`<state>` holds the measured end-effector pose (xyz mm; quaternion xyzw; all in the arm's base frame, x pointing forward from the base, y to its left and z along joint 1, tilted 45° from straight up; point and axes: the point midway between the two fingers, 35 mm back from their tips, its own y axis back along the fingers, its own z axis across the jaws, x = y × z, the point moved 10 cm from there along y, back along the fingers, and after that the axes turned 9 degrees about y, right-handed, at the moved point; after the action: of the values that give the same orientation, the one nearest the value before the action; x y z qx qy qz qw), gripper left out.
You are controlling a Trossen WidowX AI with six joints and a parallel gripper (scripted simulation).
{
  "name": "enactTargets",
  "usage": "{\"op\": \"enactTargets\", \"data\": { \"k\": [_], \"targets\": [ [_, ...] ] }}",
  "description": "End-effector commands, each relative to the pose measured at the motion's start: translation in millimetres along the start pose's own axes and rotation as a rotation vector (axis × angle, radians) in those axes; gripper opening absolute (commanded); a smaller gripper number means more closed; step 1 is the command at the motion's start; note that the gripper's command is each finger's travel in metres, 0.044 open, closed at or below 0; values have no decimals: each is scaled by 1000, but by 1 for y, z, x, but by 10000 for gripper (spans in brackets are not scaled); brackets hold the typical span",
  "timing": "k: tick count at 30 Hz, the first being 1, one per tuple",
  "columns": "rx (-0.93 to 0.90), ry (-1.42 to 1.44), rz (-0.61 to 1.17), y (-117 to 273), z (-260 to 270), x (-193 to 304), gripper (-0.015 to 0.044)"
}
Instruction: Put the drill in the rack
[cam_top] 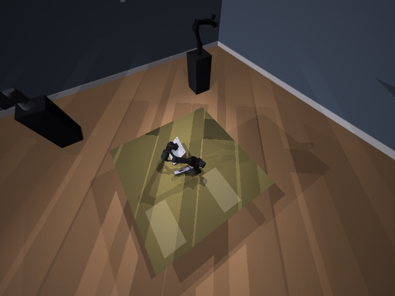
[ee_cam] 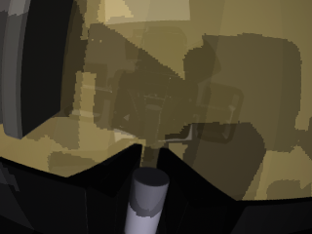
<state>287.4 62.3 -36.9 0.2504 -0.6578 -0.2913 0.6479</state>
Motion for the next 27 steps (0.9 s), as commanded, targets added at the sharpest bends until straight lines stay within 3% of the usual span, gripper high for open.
{"op": "enactTargets", "data": {
  "k": [1,20,27],
  "targets": [
    [-1,-3,-2,0,-1,-6,0],
    [-1,-4,-3,-2,-6,-35,0],
    [1,0,-1,-1,-5,-29,184]
  ]
}}
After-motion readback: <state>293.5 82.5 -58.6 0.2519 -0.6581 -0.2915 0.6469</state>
